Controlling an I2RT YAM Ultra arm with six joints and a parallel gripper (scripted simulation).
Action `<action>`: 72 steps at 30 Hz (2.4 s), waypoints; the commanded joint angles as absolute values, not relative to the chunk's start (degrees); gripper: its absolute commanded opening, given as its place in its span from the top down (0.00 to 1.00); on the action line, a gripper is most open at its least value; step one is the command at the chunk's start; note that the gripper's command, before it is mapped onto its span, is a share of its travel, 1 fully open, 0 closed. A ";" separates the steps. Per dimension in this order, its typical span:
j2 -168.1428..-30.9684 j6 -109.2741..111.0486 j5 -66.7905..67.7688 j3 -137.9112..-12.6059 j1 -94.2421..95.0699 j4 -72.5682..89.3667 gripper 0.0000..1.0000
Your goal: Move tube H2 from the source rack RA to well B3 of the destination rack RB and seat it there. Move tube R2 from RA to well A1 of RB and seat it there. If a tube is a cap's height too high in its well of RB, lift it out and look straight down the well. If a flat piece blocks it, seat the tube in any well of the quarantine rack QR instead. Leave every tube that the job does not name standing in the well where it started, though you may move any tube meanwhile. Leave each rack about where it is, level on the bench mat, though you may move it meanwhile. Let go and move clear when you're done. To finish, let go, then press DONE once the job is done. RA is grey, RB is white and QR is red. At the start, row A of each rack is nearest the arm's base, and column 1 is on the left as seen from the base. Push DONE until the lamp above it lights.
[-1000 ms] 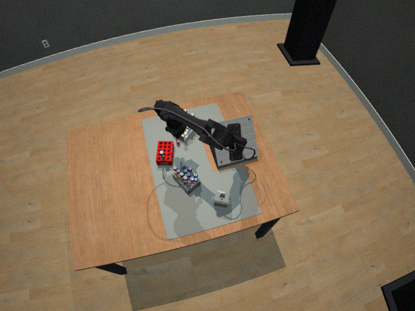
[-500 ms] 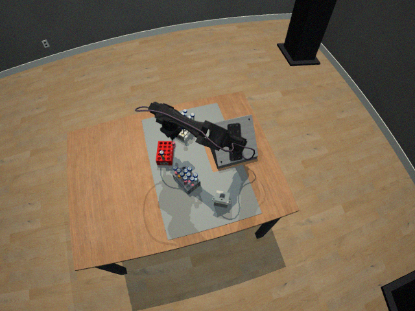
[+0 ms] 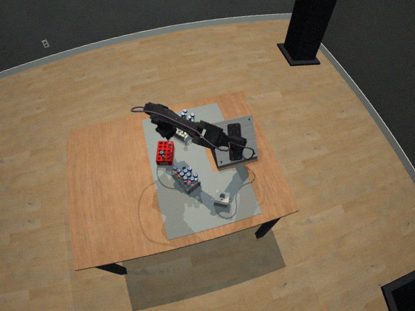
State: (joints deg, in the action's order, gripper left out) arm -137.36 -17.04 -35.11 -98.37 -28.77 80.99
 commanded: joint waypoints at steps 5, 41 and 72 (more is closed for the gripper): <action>-139.30 -18.06 -36.00 -102.33 -29.09 82.73 1.00; -145.06 -19.17 -36.22 -112.54 -27.55 85.78 1.00; -144.06 -19.84 -36.77 -113.40 -27.55 84.51 1.00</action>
State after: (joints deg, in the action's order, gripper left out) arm -145.67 -19.44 -36.27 -111.85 -26.72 85.47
